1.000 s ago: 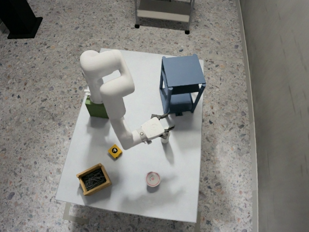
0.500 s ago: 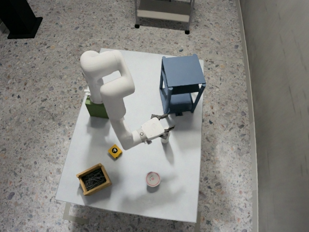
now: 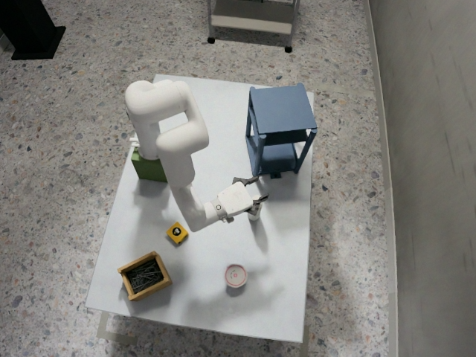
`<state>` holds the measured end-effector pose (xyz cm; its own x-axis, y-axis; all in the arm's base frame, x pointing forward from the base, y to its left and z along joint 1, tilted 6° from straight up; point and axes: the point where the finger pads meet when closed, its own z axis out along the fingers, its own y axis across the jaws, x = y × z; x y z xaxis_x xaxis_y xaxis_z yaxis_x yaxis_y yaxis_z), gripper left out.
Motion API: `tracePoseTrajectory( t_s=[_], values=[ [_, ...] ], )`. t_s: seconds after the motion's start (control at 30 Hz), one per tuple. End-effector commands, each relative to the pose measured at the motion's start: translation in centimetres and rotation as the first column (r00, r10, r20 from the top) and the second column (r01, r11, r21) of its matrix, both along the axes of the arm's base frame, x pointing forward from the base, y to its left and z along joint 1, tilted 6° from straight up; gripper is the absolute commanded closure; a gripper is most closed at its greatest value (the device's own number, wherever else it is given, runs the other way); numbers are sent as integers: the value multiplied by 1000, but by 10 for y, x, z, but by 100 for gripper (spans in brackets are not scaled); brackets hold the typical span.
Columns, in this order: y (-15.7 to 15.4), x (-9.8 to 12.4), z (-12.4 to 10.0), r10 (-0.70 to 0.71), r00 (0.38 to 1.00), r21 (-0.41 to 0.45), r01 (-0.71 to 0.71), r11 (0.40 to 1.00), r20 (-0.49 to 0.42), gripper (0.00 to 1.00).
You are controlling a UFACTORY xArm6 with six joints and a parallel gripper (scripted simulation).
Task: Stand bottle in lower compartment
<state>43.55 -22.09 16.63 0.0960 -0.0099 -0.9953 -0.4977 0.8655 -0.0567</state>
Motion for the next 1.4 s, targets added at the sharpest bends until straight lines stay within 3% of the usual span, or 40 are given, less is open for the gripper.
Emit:
tracePoseTrajectory(
  t_s=[0.0, 0.9, 1.37],
  values=[
    [-1, 1, -6, 0, 1000, -2, 0, 1000, 2, 21],
    [-1, 7, -62, 0, 1000, -2, 0, 1000, 2, 21],
    [-1, 11, -105, 0, 1000, -2, 0, 1000, 2, 21]
  ],
)
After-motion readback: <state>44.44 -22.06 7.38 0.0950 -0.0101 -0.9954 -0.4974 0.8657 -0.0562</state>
